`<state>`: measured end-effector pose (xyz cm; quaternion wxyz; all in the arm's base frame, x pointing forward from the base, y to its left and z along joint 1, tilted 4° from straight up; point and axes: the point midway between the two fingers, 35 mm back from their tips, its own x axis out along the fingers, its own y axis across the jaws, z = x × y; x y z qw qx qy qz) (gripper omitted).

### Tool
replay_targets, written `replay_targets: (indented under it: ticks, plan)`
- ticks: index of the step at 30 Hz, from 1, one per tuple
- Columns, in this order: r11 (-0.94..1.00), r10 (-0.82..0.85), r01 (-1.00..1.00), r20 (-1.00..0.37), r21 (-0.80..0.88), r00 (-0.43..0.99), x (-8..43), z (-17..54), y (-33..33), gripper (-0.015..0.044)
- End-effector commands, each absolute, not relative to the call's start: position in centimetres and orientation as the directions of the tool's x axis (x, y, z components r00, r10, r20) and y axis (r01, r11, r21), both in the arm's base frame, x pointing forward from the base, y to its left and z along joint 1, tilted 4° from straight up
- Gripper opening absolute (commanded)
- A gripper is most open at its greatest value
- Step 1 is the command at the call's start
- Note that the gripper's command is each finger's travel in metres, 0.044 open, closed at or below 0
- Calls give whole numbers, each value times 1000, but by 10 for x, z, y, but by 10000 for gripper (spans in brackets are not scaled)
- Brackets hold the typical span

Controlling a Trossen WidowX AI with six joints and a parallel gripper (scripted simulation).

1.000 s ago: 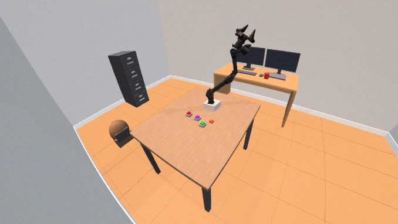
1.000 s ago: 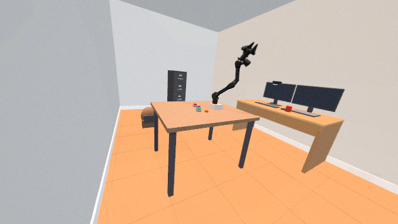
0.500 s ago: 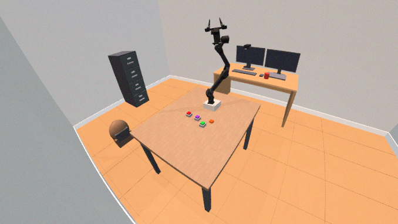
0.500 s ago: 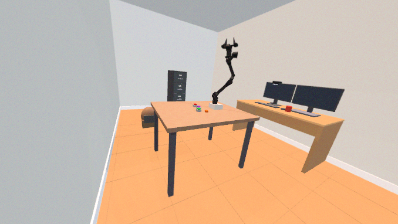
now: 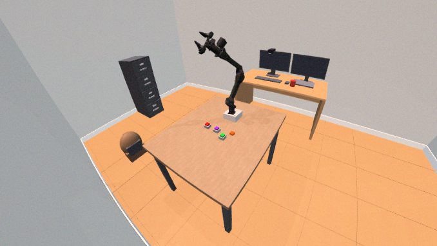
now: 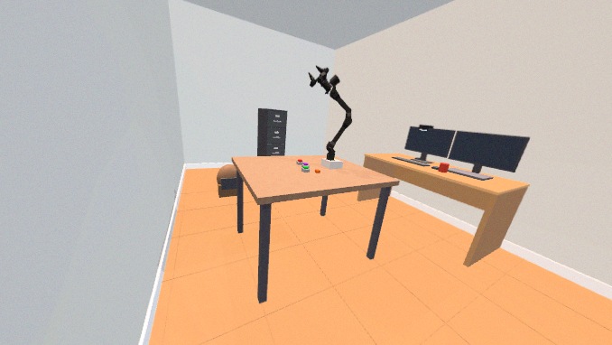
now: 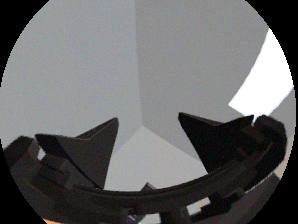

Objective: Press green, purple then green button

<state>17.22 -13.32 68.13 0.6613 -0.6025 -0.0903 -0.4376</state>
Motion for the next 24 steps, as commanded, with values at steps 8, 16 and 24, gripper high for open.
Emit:
replay_targets:
  ticks: [8,16,24]
  plan:
    - [564,-432,369,117,-739,894,328,530,-155,400]
    - [878,-256,68,-345,-474,903,400,386,-108,400]
    - [990,-64,-56,-761,-131,645,407,236,-29,400]
